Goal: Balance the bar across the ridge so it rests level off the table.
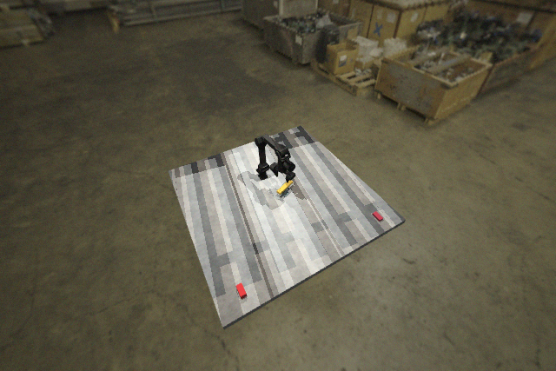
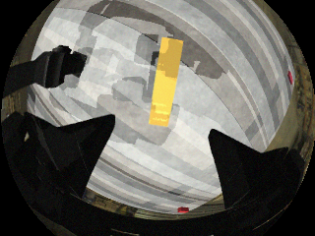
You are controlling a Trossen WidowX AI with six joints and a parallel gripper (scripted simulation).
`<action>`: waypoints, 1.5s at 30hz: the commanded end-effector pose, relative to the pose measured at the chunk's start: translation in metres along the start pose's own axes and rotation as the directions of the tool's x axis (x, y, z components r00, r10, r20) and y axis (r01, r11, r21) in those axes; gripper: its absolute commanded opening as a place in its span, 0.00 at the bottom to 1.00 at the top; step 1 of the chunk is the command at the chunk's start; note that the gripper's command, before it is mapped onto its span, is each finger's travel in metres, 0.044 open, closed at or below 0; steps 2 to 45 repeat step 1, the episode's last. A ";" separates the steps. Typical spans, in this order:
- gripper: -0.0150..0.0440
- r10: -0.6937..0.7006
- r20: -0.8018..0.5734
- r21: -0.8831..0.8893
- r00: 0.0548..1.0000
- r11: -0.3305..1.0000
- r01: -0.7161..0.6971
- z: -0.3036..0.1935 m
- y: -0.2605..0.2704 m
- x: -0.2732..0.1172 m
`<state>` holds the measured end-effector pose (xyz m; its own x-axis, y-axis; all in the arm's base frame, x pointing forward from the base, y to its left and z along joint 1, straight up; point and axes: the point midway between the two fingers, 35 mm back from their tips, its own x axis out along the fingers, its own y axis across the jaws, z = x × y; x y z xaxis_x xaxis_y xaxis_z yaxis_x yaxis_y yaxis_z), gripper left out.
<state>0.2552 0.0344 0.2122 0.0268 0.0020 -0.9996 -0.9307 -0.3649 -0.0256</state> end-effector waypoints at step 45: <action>1.00 0.002 0.000 0.000 1.000 1.000 -0.002 0.000 0.000 0.000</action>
